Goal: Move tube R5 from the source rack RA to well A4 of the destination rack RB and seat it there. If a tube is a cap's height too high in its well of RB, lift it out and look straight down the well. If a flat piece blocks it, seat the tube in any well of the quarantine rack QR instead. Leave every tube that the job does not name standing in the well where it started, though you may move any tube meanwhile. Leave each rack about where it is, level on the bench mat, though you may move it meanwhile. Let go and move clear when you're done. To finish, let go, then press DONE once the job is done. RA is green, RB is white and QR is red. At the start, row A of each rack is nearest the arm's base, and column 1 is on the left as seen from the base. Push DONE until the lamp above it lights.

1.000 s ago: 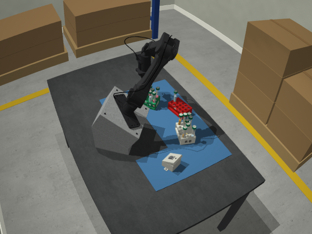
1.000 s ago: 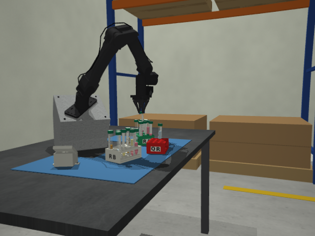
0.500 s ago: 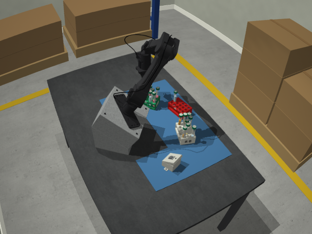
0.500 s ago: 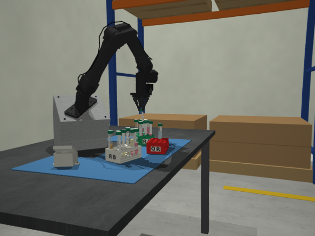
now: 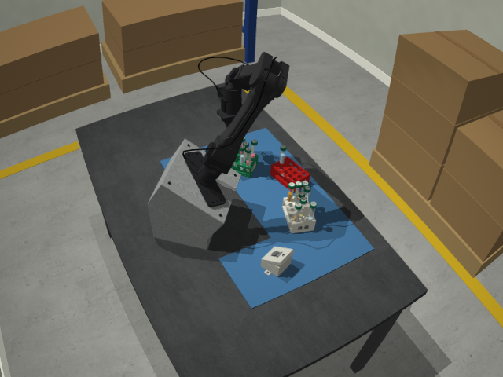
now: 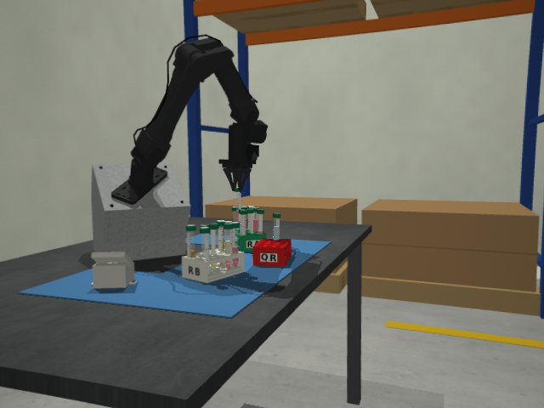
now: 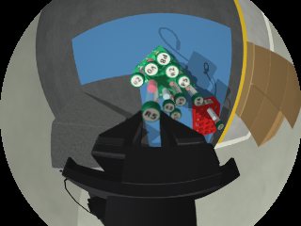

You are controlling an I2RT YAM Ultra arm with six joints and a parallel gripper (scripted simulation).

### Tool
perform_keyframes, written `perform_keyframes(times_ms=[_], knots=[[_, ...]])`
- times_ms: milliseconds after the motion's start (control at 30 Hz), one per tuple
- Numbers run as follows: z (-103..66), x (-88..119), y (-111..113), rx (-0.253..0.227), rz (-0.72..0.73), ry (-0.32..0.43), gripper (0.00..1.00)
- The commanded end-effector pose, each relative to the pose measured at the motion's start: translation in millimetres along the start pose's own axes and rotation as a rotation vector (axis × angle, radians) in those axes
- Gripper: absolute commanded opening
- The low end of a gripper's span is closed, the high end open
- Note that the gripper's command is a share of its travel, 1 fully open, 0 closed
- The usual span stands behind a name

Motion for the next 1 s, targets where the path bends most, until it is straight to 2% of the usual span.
perform_keyframes(times_ms=[0, 667, 767, 967], knots=[[-11.7, -2, 5, 0.027, 0.017, -0.05, 0.0], [-9.9, 14, 32, 0.025, 0.017, -0.049, 0.0], [-12.9, 12, 29, 0.035, 0.024, -0.058, 0.0], [-9.2, 19, 42, 0.025, 0.017, -0.049, 0.0]])
Point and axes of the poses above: the point where the finger pads meet when closed, its own z axis out along the fingers, its own y axis across the jaws, x = y × z, the point moved 7 cm from there along -z, back along the fingers, and after that the axes turned 15 degrees about -z, right-handed, at the moved point
